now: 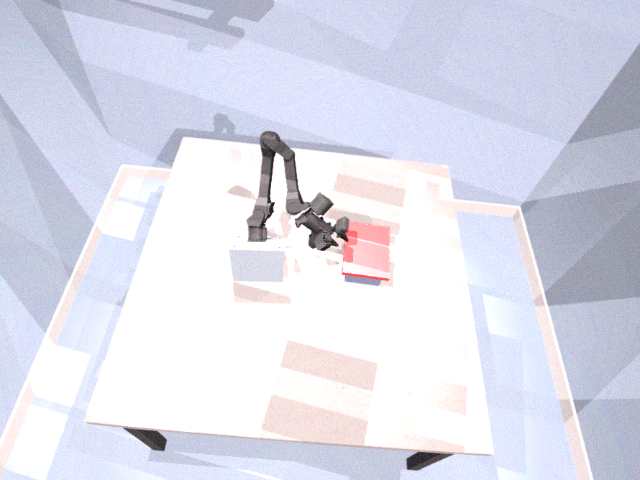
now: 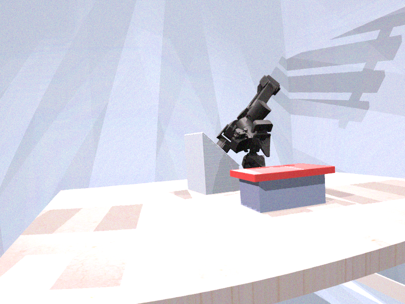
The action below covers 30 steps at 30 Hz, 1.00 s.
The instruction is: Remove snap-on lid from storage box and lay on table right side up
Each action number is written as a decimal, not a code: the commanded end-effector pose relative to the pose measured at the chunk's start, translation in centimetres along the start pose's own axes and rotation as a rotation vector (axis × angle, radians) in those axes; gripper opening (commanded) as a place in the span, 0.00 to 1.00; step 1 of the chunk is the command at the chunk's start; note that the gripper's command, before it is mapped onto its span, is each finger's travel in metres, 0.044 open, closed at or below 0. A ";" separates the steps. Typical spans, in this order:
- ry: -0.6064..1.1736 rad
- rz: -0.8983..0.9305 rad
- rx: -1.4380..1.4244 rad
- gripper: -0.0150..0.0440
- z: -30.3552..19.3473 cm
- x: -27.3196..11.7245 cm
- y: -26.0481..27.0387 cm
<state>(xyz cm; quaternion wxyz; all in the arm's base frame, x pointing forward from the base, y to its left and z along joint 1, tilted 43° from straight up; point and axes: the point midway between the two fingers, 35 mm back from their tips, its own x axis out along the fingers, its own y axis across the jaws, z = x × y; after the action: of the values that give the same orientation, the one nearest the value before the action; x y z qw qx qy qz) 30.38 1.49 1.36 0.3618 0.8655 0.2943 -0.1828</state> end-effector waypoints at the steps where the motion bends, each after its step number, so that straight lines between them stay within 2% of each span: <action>1: -0.006 -0.001 0.007 0.65 0.2 0.7 0.0; 17: -0.002 0.003 0.011 0.65 0.2 3.0 -0.4; 20: -0.002 0.003 0.011 0.52 0.2 3.0 -0.4; 30: -0.002 0.003 0.011 0.41 0.2 3.0 -0.4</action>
<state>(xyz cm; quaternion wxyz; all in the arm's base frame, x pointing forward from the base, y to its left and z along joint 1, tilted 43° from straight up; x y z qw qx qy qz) 32.39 2.83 -0.37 0.3595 0.8672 0.2935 -0.1806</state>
